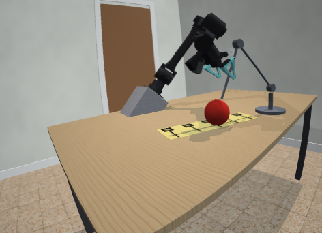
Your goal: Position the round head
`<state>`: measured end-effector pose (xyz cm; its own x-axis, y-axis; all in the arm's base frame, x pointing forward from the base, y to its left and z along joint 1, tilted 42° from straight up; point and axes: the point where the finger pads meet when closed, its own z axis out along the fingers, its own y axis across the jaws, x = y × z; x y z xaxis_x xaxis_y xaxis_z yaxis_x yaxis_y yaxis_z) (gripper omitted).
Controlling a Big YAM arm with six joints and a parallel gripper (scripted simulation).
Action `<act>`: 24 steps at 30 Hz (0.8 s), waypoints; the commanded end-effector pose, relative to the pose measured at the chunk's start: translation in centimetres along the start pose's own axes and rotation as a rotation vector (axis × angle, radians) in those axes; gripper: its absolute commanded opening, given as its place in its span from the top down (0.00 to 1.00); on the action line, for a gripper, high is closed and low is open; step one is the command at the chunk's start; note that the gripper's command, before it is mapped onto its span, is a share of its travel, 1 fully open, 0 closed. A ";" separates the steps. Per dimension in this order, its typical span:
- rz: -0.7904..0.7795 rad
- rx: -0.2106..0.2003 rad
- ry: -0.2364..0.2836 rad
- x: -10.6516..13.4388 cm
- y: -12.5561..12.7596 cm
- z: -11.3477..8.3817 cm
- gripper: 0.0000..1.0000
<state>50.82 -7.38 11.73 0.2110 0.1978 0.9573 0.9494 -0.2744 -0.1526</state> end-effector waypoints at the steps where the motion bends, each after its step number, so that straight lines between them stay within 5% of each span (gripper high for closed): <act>1: -0.018 -0.006 -0.003 0.0 0.3 -0.4 0.00; 24: -0.007 -0.007 0.000 0.3 0.2 -0.4 0.00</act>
<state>50.75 -7.35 11.41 0.2178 0.1943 0.9565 0.9483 -0.2738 -0.1603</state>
